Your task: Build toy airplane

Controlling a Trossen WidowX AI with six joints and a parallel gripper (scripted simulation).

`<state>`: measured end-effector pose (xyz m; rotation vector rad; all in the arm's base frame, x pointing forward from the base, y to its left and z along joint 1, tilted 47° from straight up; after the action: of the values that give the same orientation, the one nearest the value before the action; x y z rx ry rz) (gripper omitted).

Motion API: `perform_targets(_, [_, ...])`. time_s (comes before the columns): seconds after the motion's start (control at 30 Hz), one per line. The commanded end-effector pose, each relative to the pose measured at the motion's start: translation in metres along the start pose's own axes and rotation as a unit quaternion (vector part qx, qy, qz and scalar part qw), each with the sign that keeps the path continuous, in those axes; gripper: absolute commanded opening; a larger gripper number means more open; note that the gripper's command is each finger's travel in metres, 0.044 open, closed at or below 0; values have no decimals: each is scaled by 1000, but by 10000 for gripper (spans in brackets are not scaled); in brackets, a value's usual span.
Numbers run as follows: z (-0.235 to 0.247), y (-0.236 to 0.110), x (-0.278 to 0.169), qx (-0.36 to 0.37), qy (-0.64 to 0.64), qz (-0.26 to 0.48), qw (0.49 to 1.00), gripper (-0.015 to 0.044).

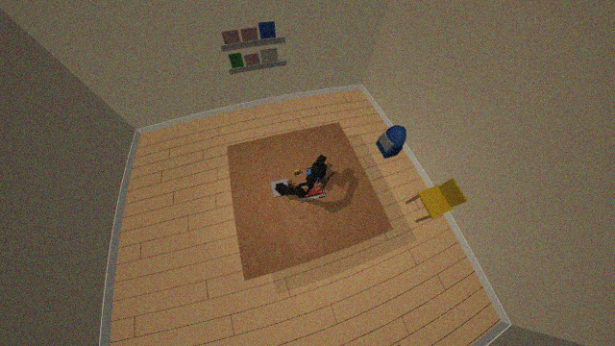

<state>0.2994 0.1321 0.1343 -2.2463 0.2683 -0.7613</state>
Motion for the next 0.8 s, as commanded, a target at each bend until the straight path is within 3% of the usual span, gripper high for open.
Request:
perform_targets(0.0, [-11,2,2,0,30,-3,1000,0])
perform_targets(0.77, [-80,20,12,-4,238,-7,971,0])
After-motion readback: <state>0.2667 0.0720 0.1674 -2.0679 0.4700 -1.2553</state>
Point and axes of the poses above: the point midway between the two fingers, 35 mm back from their tips, its own y axis out along the fingers, its own z axis across the jaws, x = y × z, the point moved 8 cm from there along -y, back along the fingers, and after that the axes turned 12 degrees about -y, right-handed, at the moved point
